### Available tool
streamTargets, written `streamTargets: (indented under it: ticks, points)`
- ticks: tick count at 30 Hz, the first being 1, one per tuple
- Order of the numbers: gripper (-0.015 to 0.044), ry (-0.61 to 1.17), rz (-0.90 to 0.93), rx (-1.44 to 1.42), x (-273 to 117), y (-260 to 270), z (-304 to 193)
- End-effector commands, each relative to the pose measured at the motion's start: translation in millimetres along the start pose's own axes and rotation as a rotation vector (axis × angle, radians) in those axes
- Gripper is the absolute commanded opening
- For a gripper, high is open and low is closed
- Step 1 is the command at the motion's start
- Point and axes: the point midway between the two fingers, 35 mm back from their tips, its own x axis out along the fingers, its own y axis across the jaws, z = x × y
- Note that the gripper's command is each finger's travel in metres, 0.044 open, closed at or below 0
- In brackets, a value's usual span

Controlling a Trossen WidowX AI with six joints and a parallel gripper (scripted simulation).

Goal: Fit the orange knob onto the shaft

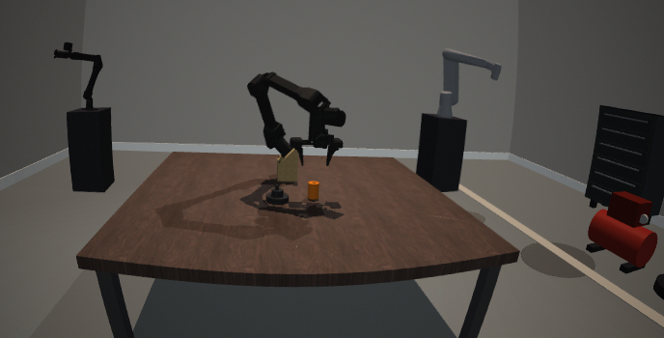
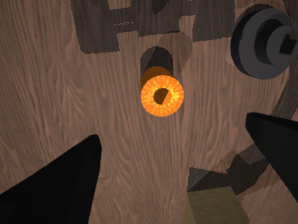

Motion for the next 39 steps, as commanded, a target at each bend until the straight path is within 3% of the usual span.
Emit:
streamTargets:
  ticks: [1, 39]
  points:
    - [0.044, 0.001, -0.006, 0.011, 23, -1, 0]
    - [0.044, 0.0, -0.007, 0.011, 91, -1, 1]
